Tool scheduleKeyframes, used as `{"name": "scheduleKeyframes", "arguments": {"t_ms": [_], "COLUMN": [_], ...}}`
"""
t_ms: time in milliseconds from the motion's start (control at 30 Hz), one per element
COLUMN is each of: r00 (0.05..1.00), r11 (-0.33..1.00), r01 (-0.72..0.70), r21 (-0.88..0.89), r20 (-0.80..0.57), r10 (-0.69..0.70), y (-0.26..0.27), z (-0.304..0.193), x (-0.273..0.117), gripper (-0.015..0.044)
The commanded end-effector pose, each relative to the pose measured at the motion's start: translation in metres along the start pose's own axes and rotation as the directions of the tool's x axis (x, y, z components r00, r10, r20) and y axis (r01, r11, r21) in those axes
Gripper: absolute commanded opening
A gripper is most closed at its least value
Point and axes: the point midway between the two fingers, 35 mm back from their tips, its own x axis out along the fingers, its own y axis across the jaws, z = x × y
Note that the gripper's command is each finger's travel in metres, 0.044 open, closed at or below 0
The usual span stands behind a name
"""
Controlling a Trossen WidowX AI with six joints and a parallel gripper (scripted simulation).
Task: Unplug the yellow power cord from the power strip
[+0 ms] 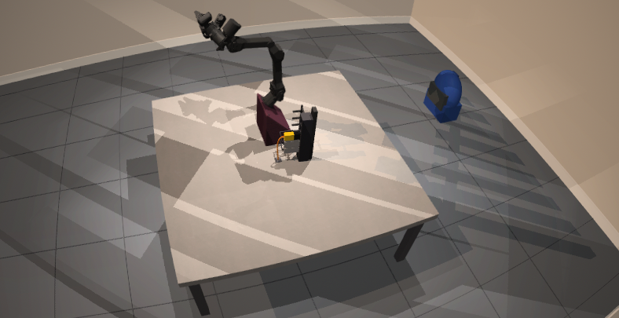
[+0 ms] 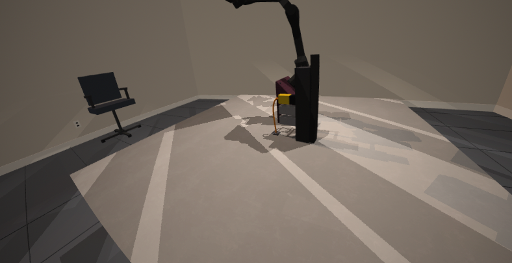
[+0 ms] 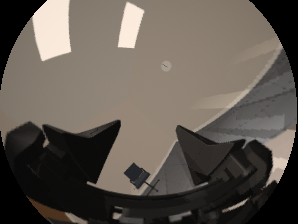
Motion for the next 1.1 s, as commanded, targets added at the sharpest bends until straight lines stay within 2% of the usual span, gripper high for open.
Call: {"name": "scheduleKeyframes", "arguments": {"t_ms": [0,133,267,467,700,900,1067], "r00": [1.000,0.980,0.911,0.731,0.442,0.169,-0.039], "r11": [1.000,0.989,0.956,0.883,0.796,0.742,0.715], "r01": [-0.006,-0.126,-0.265,-0.440,-0.585,-0.657,-0.685], "r21": [-0.004,-0.074,-0.129,-0.162,-0.152,-0.135,-0.141], "r20": [-0.007,-0.162,-0.359,-0.636,-0.883,-0.985,-0.973], "r10": [0.006,0.113,0.204,0.247,0.156,-0.029,-0.228], "y": [0.001,0.021,0.034,0.032,-0.003,-0.059,-0.116], "z": [-0.002,-0.036,-0.076,-0.129,-0.171,-0.185,-0.176], "x": [-0.002,-0.038,-0.089,-0.175,-0.284,-0.376,-0.445], "gripper": [0.0374,0.0269,0.0164,0.0160,0.0160,0.0160,0.0160]}}
